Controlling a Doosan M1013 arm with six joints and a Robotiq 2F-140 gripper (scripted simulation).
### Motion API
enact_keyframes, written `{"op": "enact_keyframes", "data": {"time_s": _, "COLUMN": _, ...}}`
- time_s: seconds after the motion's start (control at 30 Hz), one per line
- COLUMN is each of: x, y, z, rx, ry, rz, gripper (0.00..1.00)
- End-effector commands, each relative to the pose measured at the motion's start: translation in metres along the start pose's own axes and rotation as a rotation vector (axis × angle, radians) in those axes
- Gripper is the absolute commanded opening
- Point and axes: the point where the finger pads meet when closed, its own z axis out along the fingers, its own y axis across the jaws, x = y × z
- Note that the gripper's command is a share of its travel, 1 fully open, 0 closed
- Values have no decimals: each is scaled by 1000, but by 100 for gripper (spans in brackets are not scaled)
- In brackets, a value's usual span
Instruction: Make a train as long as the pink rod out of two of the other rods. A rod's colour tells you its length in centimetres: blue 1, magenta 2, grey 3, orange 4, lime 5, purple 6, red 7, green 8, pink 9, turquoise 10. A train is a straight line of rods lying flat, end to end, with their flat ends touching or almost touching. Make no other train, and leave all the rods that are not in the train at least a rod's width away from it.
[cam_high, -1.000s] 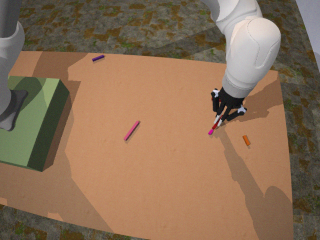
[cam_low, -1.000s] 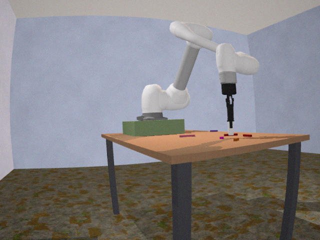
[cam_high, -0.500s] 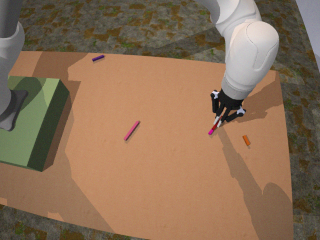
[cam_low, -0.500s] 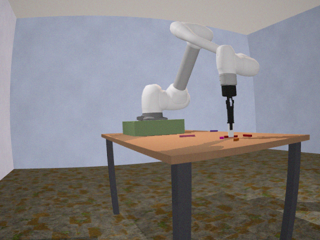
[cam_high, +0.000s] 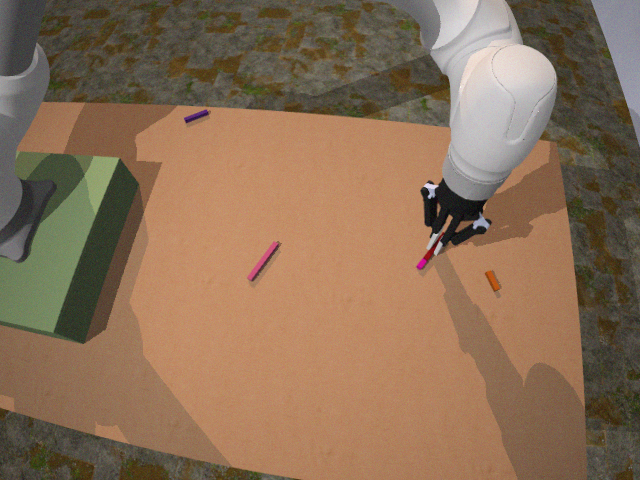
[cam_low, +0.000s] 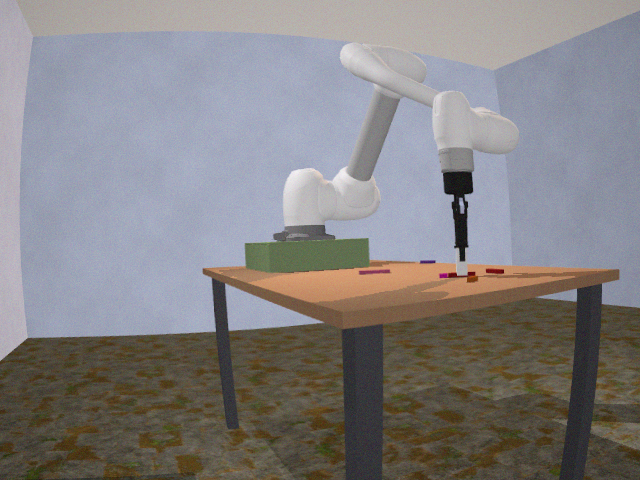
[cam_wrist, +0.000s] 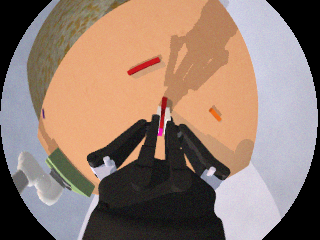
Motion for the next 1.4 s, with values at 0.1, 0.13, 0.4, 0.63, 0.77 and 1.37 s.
{"op": "enact_keyframes", "data": {"time_s": 0.1, "x": 0, "y": 0, "z": 3, "rx": 3, "ry": 5, "rz": -1, "gripper": 12}}
{"op": "enact_keyframes", "data": {"time_s": 0.13, "x": 0, "y": 0, "z": 3, "rx": 3, "ry": 5, "rz": -1, "gripper": 12}}
{"op": "enact_keyframes", "data": {"time_s": 0.4, "x": 0, "y": 0, "z": 3, "rx": 3, "ry": 5, "rz": -1, "gripper": 12}}
{"op": "enact_keyframes", "data": {"time_s": 0.63, "x": 0, "y": 0, "z": 3, "rx": 3, "ry": 5, "rz": -1, "gripper": 12}}
{"op": "enact_keyframes", "data": {"time_s": 0.77, "x": 0, "y": 0, "z": 3, "rx": 3, "ry": 5, "rz": -1, "gripper": 12}}
{"op": "enact_keyframes", "data": {"time_s": 1.37, "x": 0, "y": 0, "z": 3, "rx": 3, "ry": 5, "rz": -1, "gripper": 23}}
